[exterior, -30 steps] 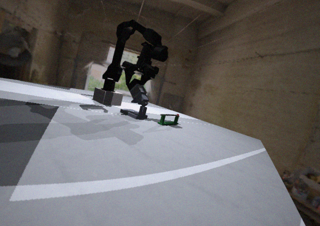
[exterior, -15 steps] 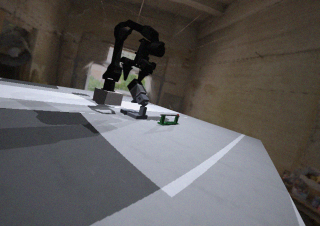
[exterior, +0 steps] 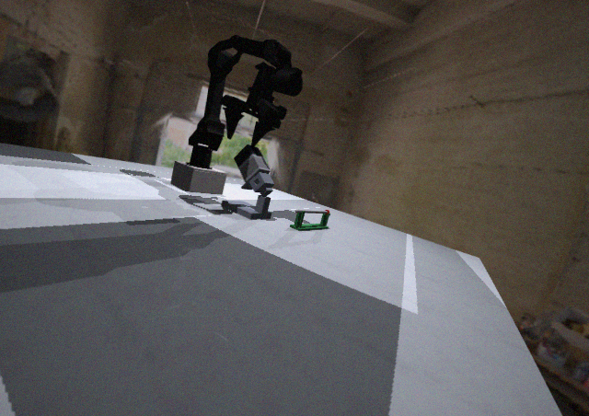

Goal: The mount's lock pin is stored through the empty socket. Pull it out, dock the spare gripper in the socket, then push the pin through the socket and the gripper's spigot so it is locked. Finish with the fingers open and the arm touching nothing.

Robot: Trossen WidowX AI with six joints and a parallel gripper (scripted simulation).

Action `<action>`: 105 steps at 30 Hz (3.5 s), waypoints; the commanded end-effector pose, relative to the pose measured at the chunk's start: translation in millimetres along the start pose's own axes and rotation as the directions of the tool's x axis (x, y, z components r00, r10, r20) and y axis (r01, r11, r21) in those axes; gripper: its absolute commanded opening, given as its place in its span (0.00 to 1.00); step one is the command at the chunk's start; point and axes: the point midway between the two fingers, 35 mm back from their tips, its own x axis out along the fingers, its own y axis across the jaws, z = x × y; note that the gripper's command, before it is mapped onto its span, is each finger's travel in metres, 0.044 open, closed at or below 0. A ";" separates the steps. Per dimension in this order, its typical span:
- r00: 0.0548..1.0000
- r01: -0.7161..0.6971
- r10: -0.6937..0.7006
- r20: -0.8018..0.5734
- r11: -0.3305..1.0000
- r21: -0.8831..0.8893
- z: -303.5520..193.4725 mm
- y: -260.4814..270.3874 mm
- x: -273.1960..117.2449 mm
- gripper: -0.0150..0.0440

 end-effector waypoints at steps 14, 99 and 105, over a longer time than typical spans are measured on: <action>1.000 0.001 -0.001 0.014 1.000 -0.001 -4.4 -0.2 -29.2 1.00; 0.955 0.196 -0.246 0.166 0.099 -0.976 231.8 105.6 90.4 0.56; 0.955 0.196 -0.246 0.166 0.099 -0.976 233.8 105.5 100.0 0.56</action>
